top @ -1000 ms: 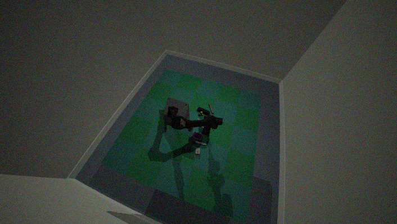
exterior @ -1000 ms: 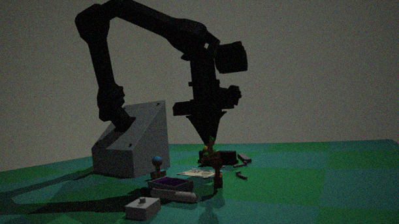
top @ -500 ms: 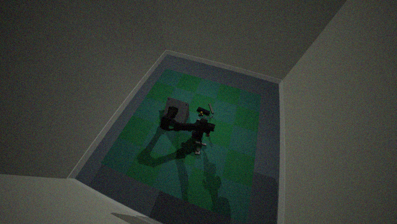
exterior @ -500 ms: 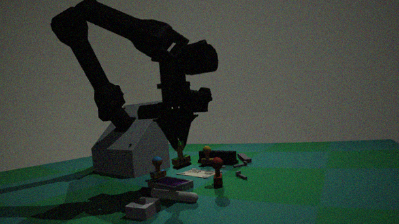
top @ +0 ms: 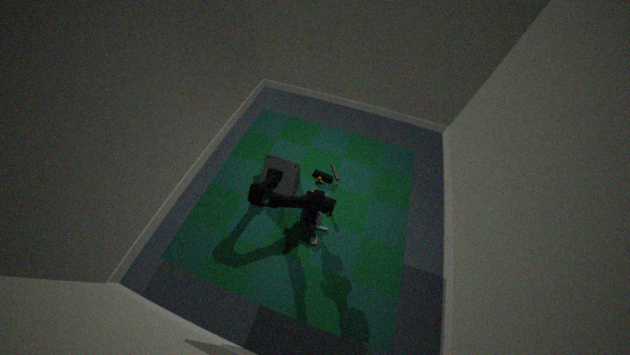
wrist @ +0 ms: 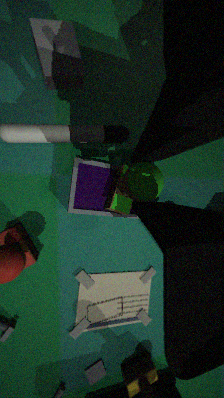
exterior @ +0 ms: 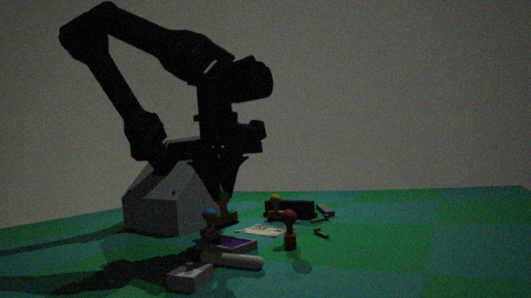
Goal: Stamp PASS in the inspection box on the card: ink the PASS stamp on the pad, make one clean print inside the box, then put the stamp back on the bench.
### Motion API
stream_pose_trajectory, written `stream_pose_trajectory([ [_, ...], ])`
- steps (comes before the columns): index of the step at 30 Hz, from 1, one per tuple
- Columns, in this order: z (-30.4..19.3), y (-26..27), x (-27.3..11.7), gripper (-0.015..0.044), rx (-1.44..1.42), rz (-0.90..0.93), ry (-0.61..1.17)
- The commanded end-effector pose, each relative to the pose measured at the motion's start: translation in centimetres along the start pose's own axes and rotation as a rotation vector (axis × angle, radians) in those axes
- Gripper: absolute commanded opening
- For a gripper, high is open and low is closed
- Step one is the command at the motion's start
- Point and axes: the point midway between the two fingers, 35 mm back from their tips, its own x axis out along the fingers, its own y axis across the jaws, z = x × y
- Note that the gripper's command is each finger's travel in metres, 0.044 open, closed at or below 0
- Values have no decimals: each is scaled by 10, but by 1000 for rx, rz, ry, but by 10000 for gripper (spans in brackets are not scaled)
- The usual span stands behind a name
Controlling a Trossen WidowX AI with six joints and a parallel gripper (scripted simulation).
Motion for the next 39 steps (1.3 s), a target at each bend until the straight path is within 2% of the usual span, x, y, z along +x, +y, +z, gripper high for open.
stream_pose_trajectory([
  [1,-2,1,4,0,-7,-13,3],
  [39,-2,7,26,0,3,-128,-4],
])
